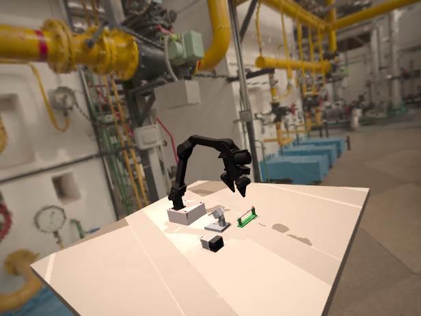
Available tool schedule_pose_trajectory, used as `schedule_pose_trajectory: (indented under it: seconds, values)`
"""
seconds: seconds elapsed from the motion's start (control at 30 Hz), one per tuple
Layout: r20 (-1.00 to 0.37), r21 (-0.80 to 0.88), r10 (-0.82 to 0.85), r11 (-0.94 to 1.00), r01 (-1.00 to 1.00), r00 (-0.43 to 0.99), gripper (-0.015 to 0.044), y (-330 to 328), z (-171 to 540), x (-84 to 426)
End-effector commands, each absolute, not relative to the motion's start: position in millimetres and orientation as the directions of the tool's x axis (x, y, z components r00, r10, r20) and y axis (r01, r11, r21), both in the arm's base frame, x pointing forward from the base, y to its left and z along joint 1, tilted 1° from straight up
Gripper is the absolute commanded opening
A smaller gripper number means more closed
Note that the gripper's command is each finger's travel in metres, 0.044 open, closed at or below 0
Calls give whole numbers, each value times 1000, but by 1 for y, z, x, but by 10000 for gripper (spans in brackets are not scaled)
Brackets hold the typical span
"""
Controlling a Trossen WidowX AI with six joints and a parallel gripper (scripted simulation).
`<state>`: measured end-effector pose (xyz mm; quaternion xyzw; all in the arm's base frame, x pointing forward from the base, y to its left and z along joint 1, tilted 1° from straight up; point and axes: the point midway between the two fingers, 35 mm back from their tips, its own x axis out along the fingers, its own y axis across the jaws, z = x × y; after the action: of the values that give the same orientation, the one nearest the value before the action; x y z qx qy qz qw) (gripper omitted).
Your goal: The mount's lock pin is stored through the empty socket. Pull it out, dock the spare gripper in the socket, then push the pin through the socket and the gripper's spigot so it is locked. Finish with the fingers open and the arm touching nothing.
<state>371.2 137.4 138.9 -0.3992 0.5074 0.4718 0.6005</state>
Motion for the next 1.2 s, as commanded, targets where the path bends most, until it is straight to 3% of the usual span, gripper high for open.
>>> schedule_pose_trajectory:
  seconds: [0.0, 0.2, 0.4, 0.8, 1.0, 1.17]
  values:
    - [-989, 58, 140, 650, -758, 45, 440, 113, 133, 379]
    - [-992, 106, 118, 976, -188, 53, 440, 81, 128, 387]
    - [-994, 111, 96, 907, 407, 58, 440, 48, 123, 392]
    - [-996, 80, 68, 346, 935, 61, 440, 6, 117, 397]
    - [-997, 58, 55, -35, 998, 60, 440, -13, 114, 397]
    - [-997, 38, 44, -357, 933, 58, 440, -31, 112, 396]
